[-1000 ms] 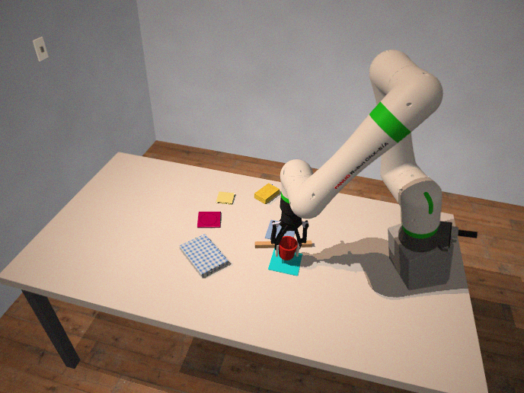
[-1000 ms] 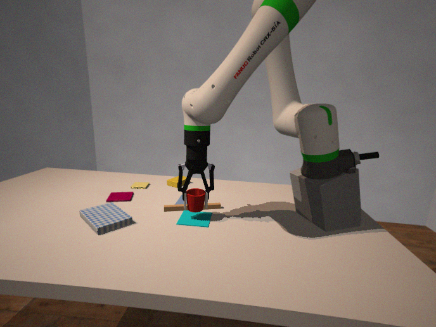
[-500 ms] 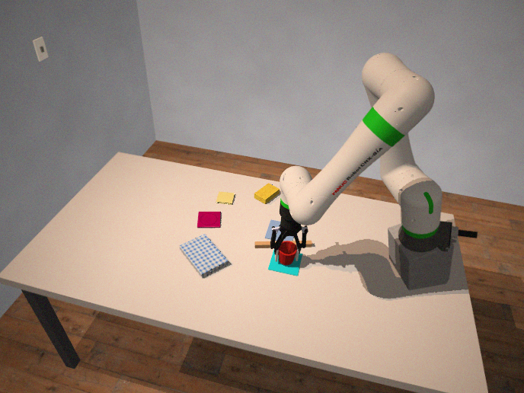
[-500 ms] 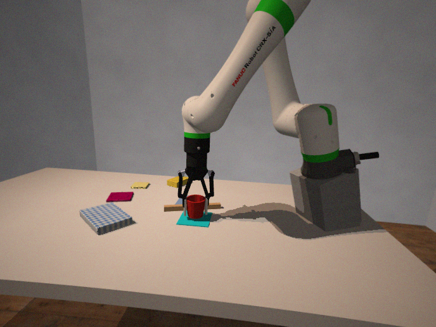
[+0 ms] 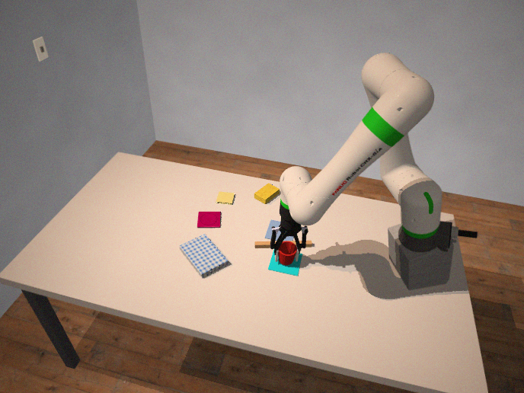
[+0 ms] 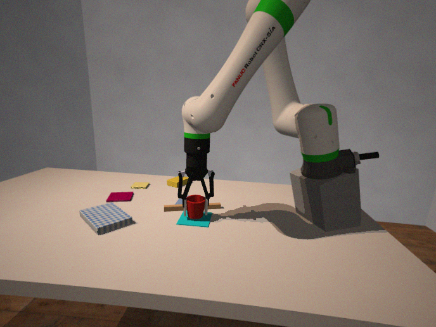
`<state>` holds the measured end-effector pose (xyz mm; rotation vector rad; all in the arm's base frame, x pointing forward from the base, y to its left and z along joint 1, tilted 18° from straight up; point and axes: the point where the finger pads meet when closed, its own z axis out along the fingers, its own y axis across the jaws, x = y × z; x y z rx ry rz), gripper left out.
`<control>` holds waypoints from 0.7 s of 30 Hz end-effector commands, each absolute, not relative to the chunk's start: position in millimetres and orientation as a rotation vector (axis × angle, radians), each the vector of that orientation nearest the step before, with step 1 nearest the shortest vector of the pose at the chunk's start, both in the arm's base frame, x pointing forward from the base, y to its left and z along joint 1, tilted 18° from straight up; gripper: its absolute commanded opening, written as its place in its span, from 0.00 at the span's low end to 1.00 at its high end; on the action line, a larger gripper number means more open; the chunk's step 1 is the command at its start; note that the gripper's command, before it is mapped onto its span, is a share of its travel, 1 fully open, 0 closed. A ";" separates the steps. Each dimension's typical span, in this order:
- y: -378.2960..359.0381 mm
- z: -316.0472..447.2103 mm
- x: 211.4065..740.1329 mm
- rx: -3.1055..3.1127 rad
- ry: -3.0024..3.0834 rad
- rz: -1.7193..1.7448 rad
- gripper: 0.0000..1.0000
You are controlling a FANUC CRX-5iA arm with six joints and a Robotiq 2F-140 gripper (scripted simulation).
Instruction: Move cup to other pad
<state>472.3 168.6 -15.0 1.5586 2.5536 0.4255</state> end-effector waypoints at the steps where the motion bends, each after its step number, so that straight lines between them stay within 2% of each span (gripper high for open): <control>1: 168.9 -15.2 472.5 1.559 2.553 0.426 0.49; 21: 172.8 -22.9 473.2 1.559 2.553 0.426 0.49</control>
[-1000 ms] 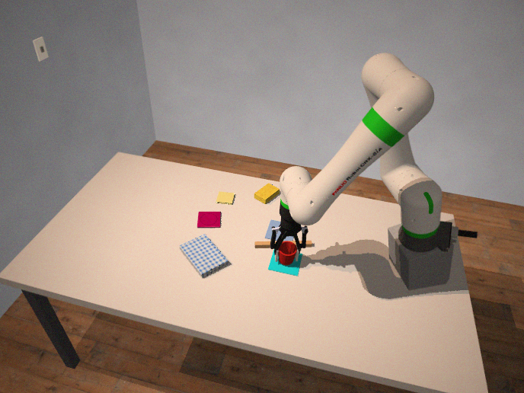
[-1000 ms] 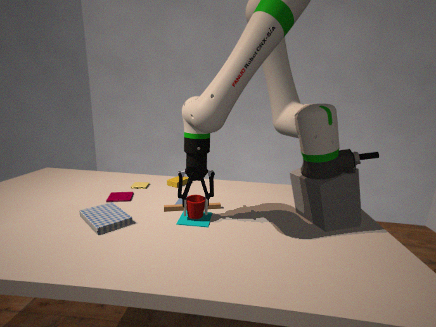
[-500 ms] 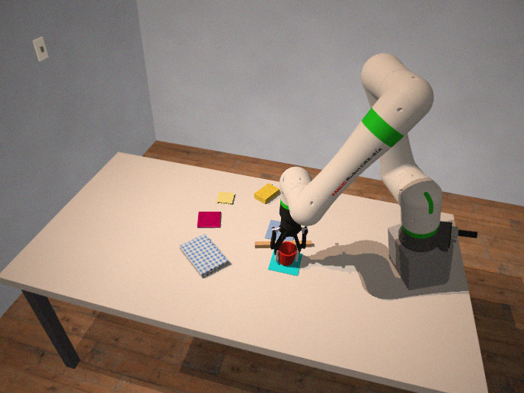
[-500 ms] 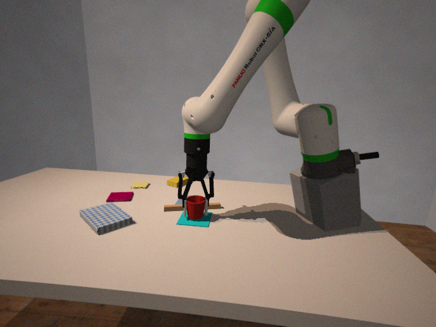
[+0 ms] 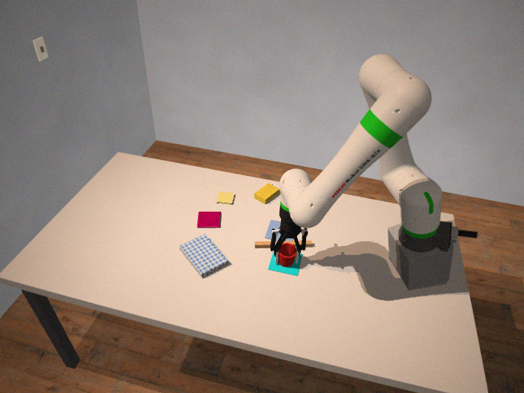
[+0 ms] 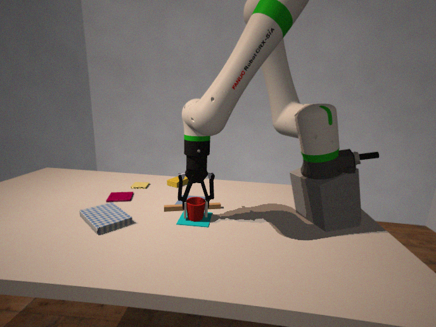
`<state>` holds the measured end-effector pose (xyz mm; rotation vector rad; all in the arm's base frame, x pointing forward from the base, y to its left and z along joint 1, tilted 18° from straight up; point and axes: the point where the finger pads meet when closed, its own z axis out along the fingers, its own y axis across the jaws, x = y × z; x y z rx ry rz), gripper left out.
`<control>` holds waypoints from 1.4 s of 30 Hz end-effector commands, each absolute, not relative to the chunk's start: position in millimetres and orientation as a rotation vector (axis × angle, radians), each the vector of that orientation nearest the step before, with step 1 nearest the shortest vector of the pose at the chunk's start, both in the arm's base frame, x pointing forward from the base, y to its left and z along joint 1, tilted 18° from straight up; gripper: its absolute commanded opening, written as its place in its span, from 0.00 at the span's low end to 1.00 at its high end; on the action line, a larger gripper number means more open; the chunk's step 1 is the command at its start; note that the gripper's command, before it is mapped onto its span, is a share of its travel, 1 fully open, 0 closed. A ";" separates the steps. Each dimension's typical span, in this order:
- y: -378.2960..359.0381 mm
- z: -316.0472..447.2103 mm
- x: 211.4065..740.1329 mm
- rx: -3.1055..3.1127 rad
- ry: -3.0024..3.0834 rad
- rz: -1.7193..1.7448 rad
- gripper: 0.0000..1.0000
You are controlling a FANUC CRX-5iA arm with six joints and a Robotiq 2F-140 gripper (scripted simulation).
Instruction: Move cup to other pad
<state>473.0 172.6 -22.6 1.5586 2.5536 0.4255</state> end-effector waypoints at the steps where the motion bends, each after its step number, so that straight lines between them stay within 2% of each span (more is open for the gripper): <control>1: 172.9 -23.1 473.2 1.559 2.553 0.426 0.49; 11: 173.1 -23.4 473.2 1.559 2.553 0.426 0.49; 12: 173.1 -23.4 473.2 1.559 2.553 0.426 0.59; 42: 173.1 -23.4 473.2 1.559 2.553 0.426 0.59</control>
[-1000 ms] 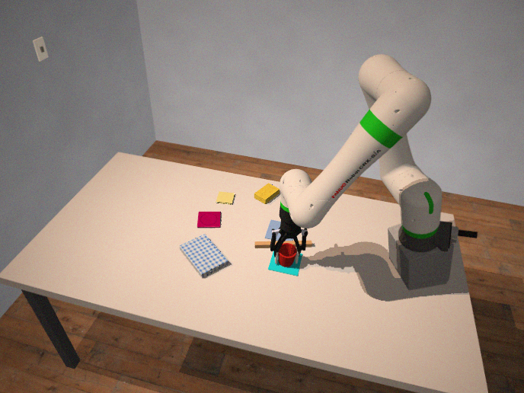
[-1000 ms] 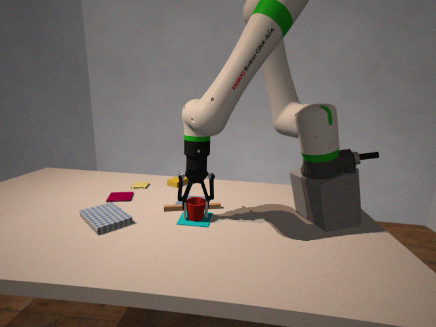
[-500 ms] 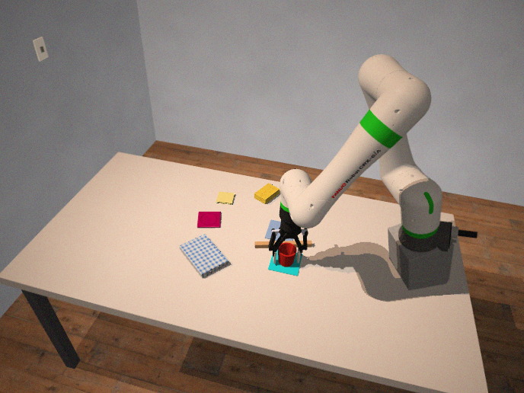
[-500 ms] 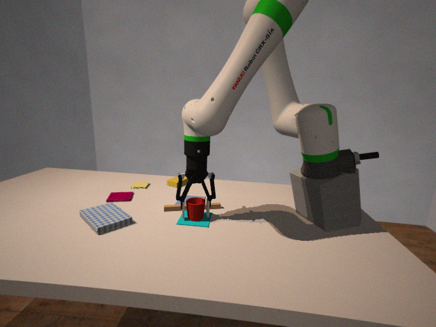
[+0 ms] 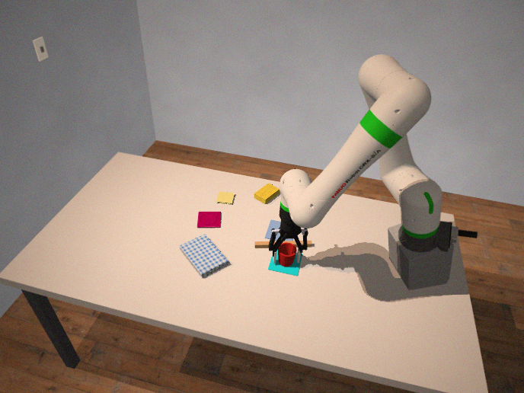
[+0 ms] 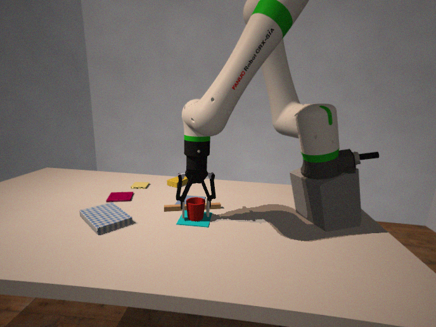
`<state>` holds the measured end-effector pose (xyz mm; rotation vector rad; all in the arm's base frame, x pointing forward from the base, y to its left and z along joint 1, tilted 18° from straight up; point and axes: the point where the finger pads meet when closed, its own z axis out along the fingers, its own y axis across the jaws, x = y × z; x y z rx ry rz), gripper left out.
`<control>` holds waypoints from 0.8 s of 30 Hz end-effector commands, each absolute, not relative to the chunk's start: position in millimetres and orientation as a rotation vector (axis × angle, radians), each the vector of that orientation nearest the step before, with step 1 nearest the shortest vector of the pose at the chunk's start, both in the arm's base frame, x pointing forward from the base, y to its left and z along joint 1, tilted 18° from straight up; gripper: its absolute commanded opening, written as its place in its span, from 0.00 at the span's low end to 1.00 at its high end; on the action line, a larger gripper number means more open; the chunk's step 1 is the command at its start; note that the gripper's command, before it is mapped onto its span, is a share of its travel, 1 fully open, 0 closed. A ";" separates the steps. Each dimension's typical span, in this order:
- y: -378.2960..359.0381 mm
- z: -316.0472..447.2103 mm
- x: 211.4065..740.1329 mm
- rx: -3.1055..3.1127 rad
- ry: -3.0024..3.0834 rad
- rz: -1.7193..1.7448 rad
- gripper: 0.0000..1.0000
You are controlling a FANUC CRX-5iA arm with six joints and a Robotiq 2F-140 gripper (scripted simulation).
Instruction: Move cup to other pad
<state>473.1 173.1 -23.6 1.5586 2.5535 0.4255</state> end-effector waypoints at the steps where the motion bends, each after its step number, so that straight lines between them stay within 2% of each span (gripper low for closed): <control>1: 173.1 -23.4 473.2 1.559 2.553 0.426 0.59; 24: 168.0 4.1 466.1 1.559 2.553 0.426 0.59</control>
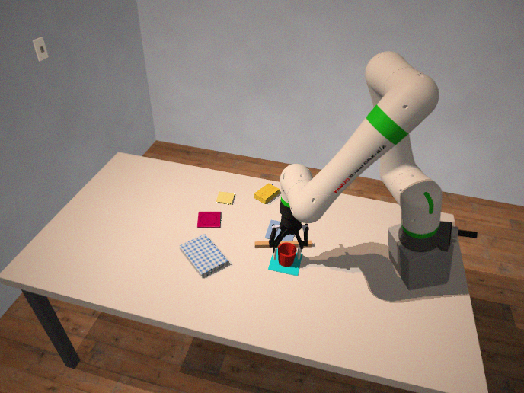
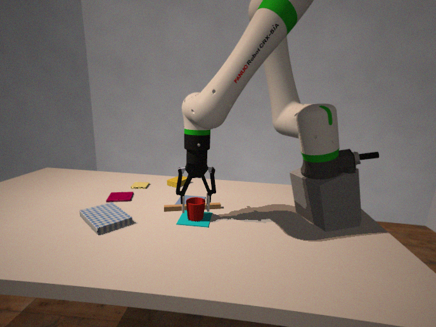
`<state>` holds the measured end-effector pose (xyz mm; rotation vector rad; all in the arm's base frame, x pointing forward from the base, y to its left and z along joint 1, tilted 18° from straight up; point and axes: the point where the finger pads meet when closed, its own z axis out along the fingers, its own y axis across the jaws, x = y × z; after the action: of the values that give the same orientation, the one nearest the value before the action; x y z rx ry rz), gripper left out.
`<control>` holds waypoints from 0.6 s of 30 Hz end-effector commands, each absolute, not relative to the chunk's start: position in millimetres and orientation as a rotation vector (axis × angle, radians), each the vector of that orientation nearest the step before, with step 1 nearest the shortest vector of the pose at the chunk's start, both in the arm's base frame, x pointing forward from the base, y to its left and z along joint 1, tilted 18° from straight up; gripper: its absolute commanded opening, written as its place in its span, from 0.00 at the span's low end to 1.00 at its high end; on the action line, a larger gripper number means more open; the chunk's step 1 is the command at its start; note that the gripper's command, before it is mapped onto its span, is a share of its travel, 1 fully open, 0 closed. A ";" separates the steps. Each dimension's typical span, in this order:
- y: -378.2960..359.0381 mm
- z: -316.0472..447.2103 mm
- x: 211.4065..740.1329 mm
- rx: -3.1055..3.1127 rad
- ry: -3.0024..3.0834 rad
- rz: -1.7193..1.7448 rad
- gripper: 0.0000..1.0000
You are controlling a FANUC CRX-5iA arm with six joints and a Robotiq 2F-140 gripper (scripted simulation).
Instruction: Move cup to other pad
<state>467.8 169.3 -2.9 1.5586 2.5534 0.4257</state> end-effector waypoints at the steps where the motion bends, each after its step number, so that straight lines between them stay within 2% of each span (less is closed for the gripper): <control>1: 167.4 7.3 465.3 1.559 2.553 0.426 0.59; 18: 158.8 54.4 453.1 1.559 2.553 0.426 0.59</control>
<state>454.4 159.7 48.8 1.5586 2.5534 0.4255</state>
